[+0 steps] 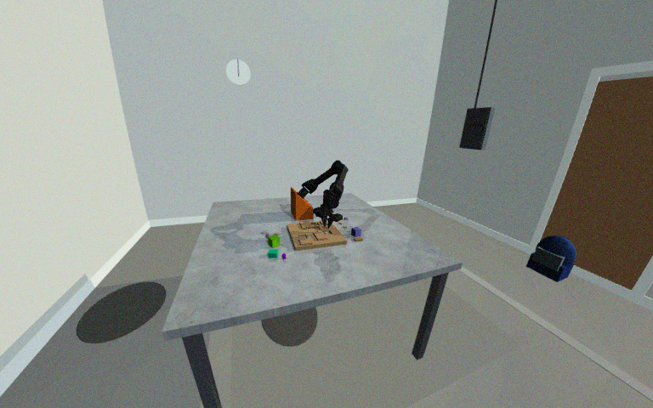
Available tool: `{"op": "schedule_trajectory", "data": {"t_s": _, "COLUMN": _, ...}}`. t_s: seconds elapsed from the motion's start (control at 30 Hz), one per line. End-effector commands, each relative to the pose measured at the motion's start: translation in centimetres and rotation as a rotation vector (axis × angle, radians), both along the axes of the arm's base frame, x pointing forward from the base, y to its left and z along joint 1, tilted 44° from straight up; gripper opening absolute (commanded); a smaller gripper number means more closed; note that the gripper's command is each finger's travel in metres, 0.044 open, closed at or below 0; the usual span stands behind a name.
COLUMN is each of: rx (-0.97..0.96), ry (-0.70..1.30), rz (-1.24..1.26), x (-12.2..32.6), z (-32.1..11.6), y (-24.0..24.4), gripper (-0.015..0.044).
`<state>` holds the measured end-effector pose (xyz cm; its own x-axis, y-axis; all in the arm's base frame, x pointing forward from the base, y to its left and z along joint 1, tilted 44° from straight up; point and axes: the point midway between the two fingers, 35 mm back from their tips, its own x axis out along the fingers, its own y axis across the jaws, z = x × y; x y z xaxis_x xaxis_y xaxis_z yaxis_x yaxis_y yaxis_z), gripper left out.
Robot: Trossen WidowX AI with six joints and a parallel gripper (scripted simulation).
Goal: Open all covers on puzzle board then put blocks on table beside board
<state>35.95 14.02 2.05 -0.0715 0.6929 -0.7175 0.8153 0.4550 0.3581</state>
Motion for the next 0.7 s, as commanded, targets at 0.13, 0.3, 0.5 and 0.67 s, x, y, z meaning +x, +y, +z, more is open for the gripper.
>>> {"op": "schedule_trajectory", "data": {"t_s": 0.13, "rx": -0.015, "ry": 0.178, "rz": -0.186, "x": 0.1, "z": 1.0, "y": -0.9, "gripper": 0.0144}}
{"op": "schedule_trajectory", "data": {"t_s": 0.3, "rx": -0.027, "ry": 0.297, "rz": -0.308, "x": 0.1, "z": 1.6, "y": -1.4, "gripper": 0.0144}}
{"op": "schedule_trajectory", "data": {"t_s": 0.5, "rx": -0.032, "ry": 0.356, "rz": -0.368, "x": 0.1, "z": 1.9, "y": -1.7, "gripper": 0.0144}}
{"op": "schedule_trajectory", "data": {"t_s": 0.67, "rx": -0.032, "ry": 0.356, "rz": -0.368, "x": 0.1, "z": 1.6, "y": -1.3, "gripper": 0.0144}}
